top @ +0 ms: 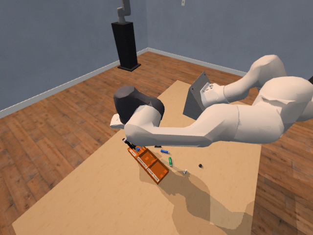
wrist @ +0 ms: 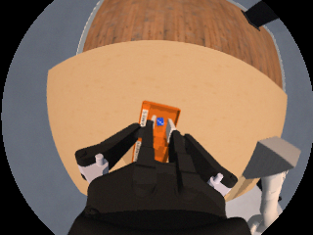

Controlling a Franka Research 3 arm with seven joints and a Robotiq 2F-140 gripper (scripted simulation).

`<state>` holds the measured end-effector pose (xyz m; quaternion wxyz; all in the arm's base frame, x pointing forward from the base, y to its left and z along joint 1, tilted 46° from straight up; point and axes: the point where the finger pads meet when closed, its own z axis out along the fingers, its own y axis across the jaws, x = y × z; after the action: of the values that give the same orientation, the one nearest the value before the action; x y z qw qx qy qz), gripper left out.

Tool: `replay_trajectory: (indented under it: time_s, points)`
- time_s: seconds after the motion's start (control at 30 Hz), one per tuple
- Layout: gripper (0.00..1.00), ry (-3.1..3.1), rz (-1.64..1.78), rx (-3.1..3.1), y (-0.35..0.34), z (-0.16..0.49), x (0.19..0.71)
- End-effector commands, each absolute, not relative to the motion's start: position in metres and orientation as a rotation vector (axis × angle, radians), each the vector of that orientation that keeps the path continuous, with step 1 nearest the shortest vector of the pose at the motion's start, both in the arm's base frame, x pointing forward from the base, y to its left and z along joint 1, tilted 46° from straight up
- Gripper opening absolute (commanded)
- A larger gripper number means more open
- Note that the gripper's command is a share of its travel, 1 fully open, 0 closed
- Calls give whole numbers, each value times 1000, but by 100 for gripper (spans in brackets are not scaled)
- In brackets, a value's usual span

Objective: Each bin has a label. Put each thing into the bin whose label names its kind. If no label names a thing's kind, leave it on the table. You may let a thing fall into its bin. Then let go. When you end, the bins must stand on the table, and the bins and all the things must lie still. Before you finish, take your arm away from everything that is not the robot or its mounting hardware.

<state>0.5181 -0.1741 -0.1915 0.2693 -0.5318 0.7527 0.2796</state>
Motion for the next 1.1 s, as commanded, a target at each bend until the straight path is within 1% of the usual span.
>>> replay_trajectory:
  time_s: [0.0, 0.87, 1.07]
  points:
    - [19, 2036, 754, -1423, -175, -192, 519]
    - [19, 2036, 754, -1423, -196, -172, 515]
    - [19, 2036, 754, -1423, -211, -157, 513]
